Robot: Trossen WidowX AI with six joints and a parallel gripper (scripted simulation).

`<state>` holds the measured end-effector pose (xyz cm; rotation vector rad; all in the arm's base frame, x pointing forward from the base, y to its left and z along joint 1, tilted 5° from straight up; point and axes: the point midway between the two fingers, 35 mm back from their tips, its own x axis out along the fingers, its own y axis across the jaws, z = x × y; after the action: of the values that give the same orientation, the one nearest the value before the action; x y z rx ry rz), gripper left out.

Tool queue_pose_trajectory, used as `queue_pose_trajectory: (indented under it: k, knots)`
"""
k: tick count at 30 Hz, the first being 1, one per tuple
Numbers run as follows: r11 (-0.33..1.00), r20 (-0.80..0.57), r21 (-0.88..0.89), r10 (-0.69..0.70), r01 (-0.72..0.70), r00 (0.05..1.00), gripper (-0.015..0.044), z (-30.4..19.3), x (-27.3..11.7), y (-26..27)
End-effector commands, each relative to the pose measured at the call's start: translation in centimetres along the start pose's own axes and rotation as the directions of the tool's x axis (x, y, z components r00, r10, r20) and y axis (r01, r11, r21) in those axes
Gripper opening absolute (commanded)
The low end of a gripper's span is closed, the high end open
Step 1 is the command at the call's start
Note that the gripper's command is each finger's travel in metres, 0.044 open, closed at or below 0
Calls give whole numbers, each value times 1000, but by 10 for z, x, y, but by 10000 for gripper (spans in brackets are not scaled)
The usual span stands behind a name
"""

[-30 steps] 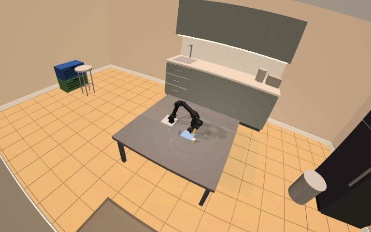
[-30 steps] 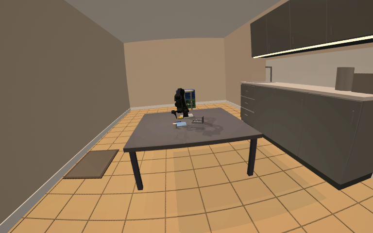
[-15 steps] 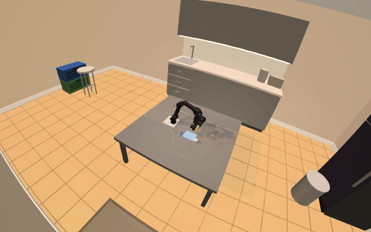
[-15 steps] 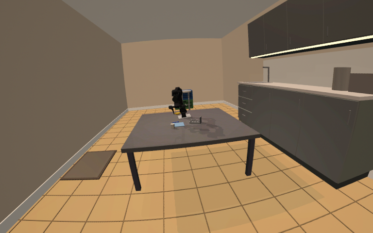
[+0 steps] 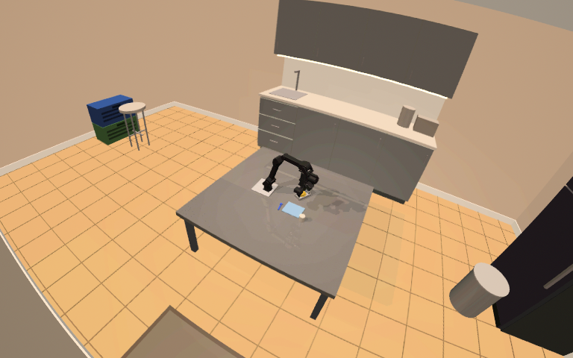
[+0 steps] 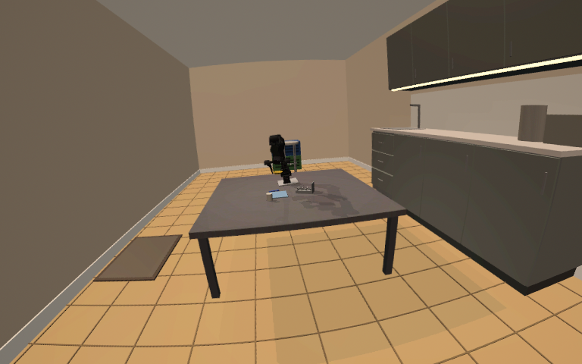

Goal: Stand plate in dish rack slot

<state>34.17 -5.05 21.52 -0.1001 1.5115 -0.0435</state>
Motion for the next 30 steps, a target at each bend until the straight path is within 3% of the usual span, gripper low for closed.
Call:
queue_pose_trajectory:
  k: [1, 12, 20, 30]
  knots:
    - [996, -4, 87, 5, -5, 1000, 0, -19, -6, 33]
    - [922, -31, 388, 13, 0, 999, 0, -87, -4, 101]
    - [927, -37, 374, 23, -7, 999, 0, -87, -2, 102]
    - [972, -108, 177, 174, -153, 979, 0, -89, 25, 109]
